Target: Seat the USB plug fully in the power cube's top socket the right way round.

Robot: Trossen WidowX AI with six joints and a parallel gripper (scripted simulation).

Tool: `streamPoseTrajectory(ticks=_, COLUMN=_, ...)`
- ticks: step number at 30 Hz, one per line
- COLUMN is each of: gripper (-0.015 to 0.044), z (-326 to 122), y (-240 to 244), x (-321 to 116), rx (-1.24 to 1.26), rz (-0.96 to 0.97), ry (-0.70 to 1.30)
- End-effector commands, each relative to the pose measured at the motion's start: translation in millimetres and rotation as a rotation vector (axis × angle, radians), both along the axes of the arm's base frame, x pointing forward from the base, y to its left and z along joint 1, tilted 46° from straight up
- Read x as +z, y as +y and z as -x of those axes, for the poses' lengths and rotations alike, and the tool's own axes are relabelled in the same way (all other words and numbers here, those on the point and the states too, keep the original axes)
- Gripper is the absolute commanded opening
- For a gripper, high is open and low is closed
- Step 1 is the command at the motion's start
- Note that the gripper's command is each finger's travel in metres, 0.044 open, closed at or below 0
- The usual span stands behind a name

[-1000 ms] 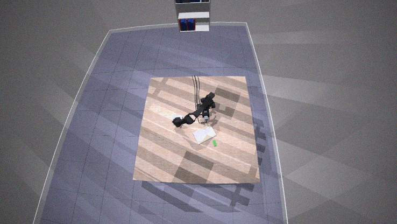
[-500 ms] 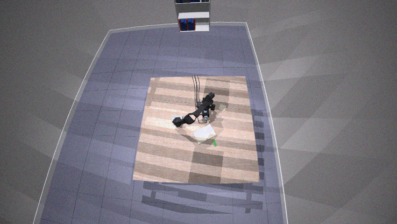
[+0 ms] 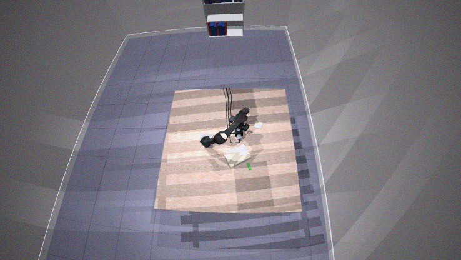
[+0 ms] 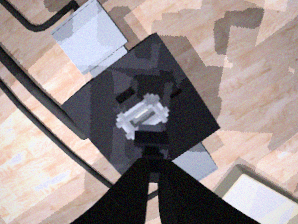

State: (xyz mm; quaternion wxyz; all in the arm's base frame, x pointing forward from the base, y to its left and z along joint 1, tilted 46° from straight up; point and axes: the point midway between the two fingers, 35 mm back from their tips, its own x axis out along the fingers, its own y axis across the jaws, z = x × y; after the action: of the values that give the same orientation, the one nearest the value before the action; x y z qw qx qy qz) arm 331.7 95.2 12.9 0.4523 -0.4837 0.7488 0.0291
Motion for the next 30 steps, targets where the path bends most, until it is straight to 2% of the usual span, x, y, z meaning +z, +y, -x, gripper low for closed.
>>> streamPoseTrajectory(ticks=1, gripper=0.0000, z=0.2, y=-0.2, x=-0.1, rx=-0.067, rz=0.012, ry=-0.066)
streamPoseTrajectory(ticks=30, gripper=0.0000, z=0.2, y=-0.2, x=-0.1, rx=-0.603, rz=0.105, ry=-0.596)
